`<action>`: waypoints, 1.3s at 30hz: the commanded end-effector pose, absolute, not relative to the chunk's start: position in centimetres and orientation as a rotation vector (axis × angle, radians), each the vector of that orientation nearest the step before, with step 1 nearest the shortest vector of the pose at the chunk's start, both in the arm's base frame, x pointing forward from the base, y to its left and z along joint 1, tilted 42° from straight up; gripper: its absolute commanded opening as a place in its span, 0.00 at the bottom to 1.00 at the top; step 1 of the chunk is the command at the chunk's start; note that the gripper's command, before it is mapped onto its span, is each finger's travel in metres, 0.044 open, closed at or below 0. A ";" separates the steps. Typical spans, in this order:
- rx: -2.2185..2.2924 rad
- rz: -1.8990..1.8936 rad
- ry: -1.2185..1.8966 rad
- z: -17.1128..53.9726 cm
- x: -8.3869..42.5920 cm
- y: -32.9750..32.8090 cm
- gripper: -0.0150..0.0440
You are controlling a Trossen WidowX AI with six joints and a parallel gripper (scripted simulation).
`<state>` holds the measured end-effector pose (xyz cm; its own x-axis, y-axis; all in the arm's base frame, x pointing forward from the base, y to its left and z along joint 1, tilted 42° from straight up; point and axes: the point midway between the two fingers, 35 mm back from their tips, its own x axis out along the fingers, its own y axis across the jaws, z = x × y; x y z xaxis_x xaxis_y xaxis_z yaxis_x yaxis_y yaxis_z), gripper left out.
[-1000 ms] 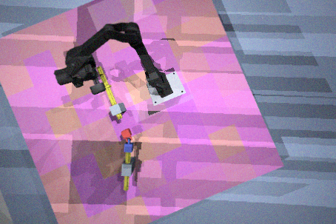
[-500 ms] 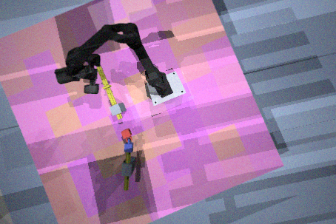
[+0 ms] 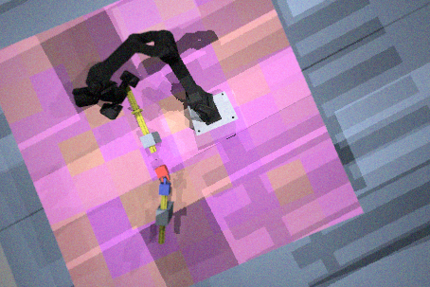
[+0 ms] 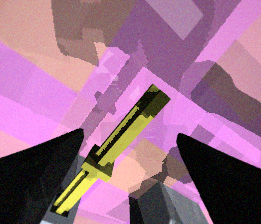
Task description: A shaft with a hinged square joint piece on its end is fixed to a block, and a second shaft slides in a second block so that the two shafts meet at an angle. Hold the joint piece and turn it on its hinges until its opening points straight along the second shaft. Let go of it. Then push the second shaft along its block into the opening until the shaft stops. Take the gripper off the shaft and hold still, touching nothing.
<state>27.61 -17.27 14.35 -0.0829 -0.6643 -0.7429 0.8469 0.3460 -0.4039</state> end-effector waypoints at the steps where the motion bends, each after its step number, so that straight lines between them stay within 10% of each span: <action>1: 0.326 -1.365 0.981 13.6 27.4 -17.8 1.00; 39: 0.662 -1.608 0.666 10.1 26.9 -21.0 1.00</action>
<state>27.17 -20.66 10.74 -0.1182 -0.6647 -0.7377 0.9910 -0.1255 -0.0457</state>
